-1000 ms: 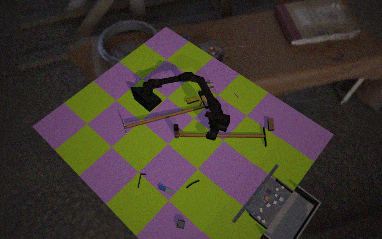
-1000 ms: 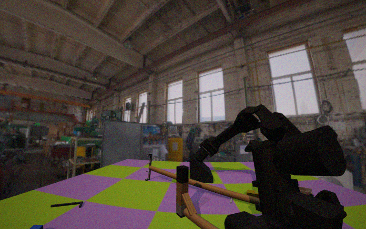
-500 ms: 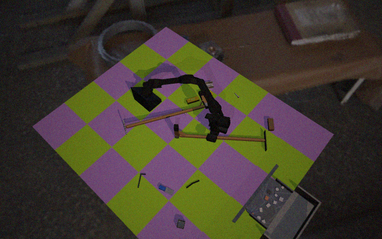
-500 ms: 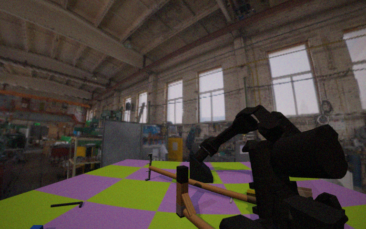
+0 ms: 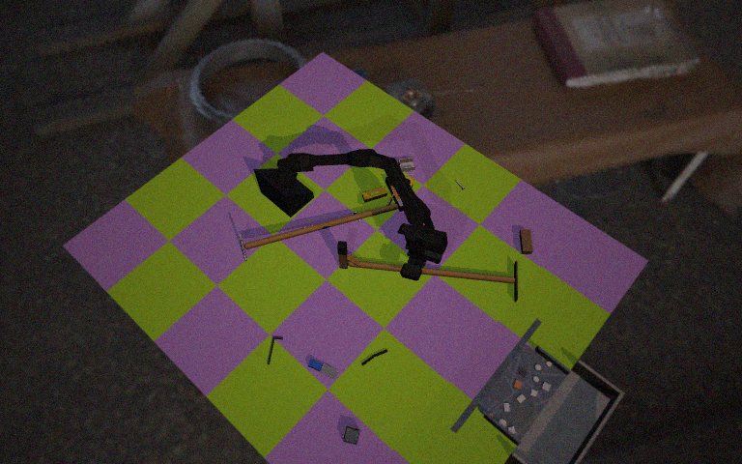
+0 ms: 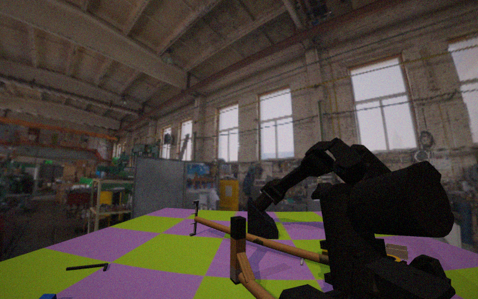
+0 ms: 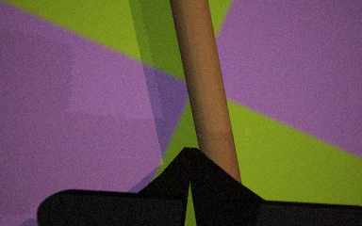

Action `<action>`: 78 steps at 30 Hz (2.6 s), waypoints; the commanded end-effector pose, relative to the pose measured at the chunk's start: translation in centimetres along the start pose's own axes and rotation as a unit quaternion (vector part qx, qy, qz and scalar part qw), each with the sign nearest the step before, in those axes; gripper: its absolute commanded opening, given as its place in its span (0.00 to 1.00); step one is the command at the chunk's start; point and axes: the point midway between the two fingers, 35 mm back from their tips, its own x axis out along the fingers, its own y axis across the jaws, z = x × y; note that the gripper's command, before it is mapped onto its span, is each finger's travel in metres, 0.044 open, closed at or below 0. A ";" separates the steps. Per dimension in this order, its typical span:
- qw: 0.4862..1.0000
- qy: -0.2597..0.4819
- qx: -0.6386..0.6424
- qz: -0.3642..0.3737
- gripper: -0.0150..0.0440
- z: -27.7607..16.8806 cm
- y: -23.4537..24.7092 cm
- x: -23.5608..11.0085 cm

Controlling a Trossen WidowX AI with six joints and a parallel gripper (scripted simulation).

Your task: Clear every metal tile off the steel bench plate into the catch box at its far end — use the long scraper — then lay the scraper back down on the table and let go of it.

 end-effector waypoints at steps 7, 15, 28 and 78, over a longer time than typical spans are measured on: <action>1.000 0.005 0.002 0.000 0.25 -0.2 -1.3 0.6; 1.000 -0.001 -0.003 0.000 0.25 0.5 -1.1 -0.5; 1.000 -0.004 -0.026 0.000 0.25 1.6 -1.2 -5.3; 0.995 -0.090 0.040 -0.011 0.25 1.6 2.4 -12.3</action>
